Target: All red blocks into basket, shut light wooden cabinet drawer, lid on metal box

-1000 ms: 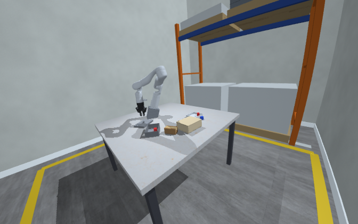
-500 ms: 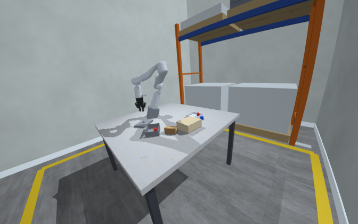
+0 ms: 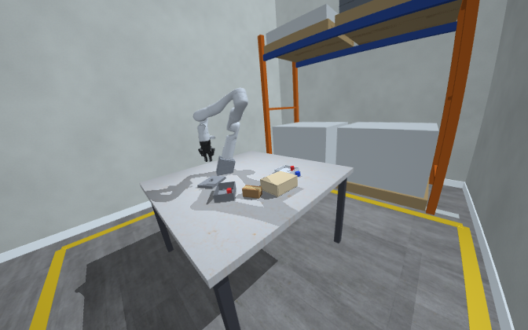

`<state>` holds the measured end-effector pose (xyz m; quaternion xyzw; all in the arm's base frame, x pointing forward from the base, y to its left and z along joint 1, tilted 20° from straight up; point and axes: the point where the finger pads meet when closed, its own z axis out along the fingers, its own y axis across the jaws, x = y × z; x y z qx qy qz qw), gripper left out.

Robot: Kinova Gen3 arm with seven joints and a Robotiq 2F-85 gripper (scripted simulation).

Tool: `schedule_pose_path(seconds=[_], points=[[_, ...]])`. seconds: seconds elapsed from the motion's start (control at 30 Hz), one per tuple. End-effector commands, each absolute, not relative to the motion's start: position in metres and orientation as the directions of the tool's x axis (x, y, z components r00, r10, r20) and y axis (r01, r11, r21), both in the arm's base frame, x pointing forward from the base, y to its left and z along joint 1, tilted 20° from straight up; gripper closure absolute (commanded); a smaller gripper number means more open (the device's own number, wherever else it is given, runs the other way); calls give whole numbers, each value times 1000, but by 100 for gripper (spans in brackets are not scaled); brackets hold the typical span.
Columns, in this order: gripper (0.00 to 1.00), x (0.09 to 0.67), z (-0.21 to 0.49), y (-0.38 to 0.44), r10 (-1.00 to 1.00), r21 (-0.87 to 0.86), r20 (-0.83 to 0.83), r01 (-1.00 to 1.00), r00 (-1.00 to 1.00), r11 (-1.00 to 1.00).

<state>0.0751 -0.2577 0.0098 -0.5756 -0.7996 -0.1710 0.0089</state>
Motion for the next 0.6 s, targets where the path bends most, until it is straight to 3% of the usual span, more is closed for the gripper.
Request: schedule_pose_path(seconds=[0.0,0.57], points=[[60,75,10,-258,918,263,210,924,-337,279],[60,78,10,-262,924,258,213,931,-317,260]])
